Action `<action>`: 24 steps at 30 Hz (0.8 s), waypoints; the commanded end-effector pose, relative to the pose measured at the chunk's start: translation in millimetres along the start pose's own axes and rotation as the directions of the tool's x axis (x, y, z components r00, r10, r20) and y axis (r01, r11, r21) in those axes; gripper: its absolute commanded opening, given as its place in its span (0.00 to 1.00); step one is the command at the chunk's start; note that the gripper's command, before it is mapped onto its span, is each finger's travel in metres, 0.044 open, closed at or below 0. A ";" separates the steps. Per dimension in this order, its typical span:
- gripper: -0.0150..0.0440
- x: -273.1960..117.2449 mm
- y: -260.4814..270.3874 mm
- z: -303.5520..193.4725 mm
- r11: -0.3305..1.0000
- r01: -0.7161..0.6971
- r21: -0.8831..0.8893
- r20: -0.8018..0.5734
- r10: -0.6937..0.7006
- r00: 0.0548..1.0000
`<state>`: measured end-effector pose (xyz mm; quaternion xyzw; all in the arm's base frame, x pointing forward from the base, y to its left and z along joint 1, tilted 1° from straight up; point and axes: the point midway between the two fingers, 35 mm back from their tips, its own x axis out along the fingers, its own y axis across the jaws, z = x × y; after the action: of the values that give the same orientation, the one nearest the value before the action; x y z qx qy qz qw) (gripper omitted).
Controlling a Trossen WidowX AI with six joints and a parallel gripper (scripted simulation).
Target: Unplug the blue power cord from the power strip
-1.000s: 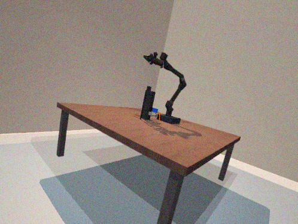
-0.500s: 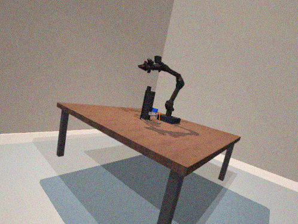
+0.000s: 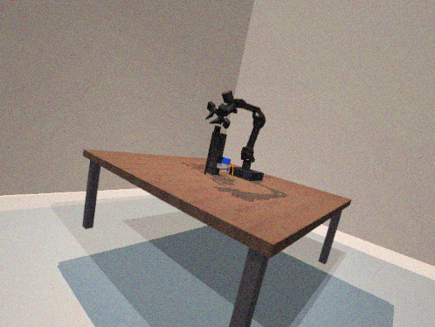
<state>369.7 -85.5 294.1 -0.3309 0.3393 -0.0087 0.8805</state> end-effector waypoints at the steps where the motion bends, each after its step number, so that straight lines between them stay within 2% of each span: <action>1: 0.53 11.0 49.6 0.2 0.975 -0.151 -0.163 -0.038 0.147 0.988; 5: 0.53 21.3 90.3 1.3 0.913 -0.243 -0.327 -0.066 0.234 0.970; 10: 0.53 23.7 138.6 -13.1 0.769 -0.395 -0.503 -0.151 0.372 0.916; 13: 0.53 21.7 166.8 -28.8 0.662 -0.495 -0.562 -0.230 0.449 0.863; 17: 0.53 18.6 185.1 -41.3 0.583 -0.561 -0.588 -0.293 0.493 0.819; 24: 0.53 -4.9 236.5 -90.6 0.222 -0.739 -0.636 -0.525 0.578 0.625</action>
<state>287.4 42.1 124.3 -0.5133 0.4728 0.4361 0.5682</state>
